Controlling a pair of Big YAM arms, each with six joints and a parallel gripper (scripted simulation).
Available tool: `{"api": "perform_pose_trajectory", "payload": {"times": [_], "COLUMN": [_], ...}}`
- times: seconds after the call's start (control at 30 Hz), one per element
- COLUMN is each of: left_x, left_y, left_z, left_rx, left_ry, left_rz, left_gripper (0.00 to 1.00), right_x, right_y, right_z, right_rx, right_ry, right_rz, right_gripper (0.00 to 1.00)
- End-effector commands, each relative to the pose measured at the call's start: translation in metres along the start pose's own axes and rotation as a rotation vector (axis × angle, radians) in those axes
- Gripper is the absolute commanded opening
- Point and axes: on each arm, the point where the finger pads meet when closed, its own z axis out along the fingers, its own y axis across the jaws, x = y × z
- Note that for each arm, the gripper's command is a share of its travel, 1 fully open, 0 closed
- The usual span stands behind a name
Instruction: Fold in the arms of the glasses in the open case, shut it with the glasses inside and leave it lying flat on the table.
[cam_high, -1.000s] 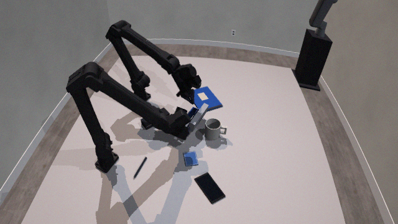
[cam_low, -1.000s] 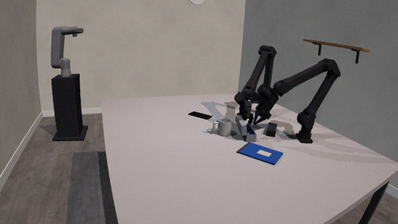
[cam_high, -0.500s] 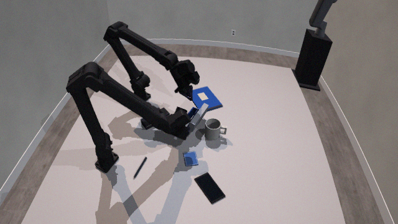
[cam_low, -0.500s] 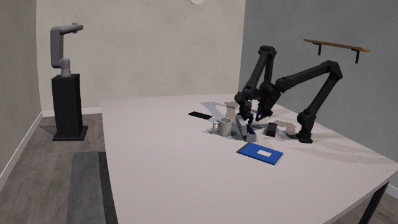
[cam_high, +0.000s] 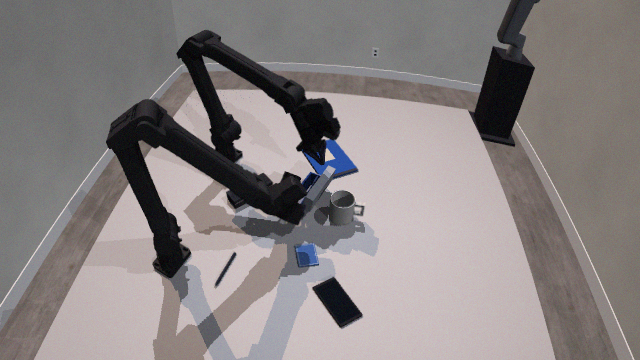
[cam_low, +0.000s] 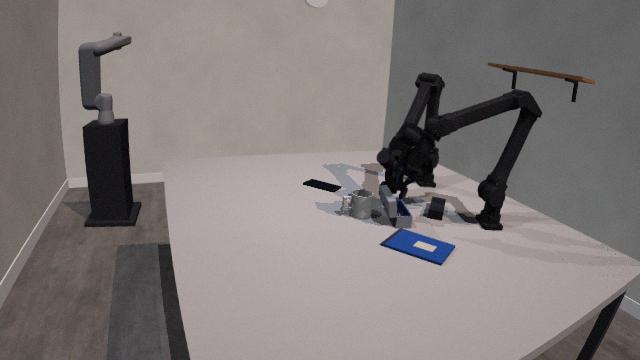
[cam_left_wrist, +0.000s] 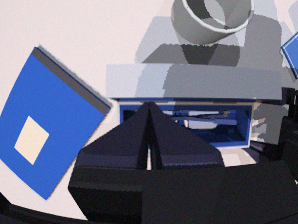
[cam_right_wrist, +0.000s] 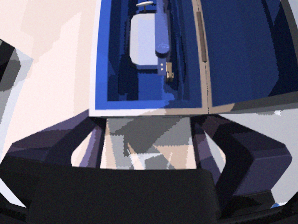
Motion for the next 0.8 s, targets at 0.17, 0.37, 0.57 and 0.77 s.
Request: {"api": "perform_pose_trajectory", "payload": {"times": [0.17,0.37,0.57,0.77], "left_x": [-0.059,-0.073,-0.081,-0.075], "left_y": [-0.006,-0.009,-0.005,-0.011], "left_z": [0.005,0.017,0.019,0.031], "left_rx": [-0.003,-0.004,-0.009,-0.003], "left_ry": [0.026,0.06,0.062,0.066], "left_rz": [-0.01,-0.008,-0.015,0.008], "left_gripper": [0.0,0.0,0.0,0.0], "right_x": [-0.017,-0.017,-0.017,-0.017], "right_y": [-0.012,-0.012,-0.012,-0.012], "right_z": [-0.009,-0.009,-0.009,-0.009], "right_rx": [0.023,0.023,0.023,0.023], "right_ry": [-0.029,-0.029,-0.029,-0.029], "right_rz": [0.002,0.002,0.002,0.002], "right_gripper": [0.57,0.57,0.57,0.57]}}
